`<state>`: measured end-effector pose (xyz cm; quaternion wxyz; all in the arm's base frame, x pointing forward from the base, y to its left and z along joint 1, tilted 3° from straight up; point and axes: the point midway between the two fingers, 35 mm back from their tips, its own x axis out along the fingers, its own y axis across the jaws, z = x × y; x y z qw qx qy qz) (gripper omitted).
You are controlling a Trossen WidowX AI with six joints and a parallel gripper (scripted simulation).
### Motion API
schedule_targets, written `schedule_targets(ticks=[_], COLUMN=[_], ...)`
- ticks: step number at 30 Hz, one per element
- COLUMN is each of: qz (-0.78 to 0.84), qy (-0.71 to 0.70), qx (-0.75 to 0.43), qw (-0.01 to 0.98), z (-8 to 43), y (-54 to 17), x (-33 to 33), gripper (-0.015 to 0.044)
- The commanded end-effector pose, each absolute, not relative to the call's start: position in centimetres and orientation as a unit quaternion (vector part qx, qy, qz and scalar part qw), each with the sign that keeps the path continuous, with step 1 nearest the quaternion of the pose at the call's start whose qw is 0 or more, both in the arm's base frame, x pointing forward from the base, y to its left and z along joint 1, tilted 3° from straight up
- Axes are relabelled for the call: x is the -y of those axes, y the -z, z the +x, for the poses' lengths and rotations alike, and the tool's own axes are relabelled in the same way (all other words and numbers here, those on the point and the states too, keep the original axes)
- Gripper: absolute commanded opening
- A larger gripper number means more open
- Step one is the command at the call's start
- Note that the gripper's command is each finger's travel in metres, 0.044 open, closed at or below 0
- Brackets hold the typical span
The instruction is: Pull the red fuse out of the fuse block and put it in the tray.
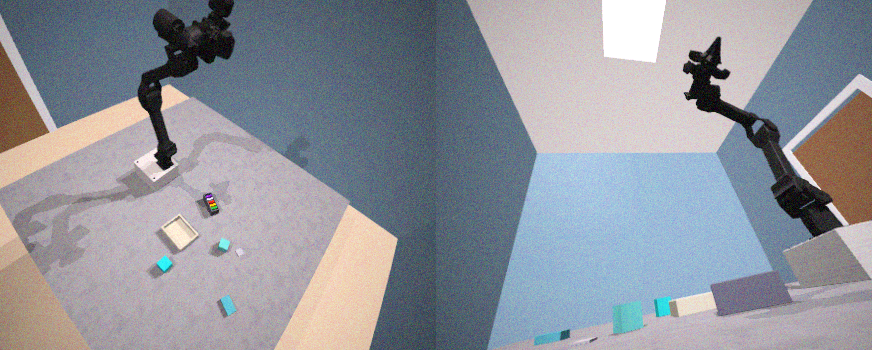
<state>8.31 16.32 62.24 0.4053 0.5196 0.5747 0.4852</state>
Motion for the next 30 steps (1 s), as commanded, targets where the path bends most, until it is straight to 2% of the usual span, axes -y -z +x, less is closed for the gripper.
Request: schedule_targets(ticks=[1,3,11,20,30], qz=[0.521,0.535,0.62,0.771,0.797], qy=[-0.484,-0.476,-0.402,-0.147,0.136], qx=[-0.575,-0.579,-0.612,-0.618,-0.456], qw=[0.404,0.389,0.281,-0.043,-0.371], z=[8.4,8.8,12.7,24.6,36.1], y=[-62.2,-62.3,-62.2,-58.2,-47.6], x=[-16.3,-16.3,-16.6,-17.0,-16.3], gripper=[0.0026,0.0061,0.0061,0.0061,0.0061])
